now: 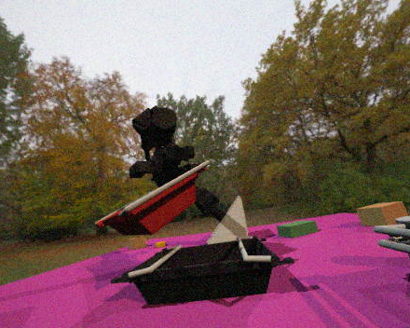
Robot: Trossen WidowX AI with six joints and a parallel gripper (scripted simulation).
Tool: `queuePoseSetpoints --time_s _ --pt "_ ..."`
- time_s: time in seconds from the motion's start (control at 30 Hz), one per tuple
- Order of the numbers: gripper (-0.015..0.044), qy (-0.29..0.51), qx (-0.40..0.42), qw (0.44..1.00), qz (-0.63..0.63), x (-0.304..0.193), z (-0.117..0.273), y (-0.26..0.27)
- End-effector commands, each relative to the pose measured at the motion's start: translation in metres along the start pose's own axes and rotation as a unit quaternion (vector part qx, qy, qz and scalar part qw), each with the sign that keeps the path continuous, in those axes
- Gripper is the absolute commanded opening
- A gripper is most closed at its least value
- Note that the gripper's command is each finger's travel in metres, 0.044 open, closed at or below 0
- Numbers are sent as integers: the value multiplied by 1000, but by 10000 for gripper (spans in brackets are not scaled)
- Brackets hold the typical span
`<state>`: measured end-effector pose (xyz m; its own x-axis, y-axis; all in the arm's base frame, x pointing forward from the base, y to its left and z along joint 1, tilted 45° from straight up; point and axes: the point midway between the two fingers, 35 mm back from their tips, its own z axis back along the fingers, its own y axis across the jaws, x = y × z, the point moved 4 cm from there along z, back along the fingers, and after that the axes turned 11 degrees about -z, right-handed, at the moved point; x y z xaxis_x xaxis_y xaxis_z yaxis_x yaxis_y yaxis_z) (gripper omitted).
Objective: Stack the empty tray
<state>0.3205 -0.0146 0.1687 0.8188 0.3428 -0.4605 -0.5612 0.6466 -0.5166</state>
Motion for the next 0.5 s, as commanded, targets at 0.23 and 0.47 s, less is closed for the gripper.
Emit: queuePoseSetpoints --time_s 0.23,0.47 --pt "0 -7 -8 996 91 17 8 11" --pt "0 -5 -9 989 151 27 9 19"
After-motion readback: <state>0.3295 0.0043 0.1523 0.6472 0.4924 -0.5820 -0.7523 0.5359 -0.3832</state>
